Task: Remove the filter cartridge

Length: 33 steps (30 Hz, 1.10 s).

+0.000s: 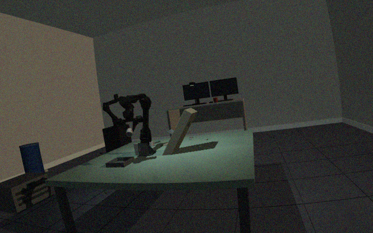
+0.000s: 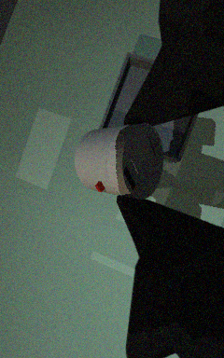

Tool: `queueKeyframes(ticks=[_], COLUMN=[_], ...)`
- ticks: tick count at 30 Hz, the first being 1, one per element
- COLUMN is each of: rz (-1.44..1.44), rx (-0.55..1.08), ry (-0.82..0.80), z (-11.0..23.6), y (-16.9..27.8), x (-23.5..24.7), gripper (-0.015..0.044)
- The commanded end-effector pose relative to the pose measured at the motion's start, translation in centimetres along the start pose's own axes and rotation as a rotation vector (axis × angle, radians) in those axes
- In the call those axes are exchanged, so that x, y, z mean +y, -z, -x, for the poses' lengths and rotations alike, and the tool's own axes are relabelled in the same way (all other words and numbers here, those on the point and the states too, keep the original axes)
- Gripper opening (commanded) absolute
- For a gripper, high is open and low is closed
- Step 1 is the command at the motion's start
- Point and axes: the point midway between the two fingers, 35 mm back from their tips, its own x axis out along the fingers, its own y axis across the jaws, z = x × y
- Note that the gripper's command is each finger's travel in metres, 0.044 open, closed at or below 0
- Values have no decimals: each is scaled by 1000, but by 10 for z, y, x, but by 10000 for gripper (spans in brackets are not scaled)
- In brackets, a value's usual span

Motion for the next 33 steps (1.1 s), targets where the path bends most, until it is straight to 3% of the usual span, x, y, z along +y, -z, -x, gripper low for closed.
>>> queueKeyframes(ticks=[1, 19, 26, 33], rz=[-72, -375, -386, -386], rx=[-4, 1, 2, 2], ry=[43, 218, 224, 225], z=[-14, -72, -77, -111], y=[9, 74, 79, 95], x=[-23, -103, -106, -107], gripper=[0, 0, 0, 0])
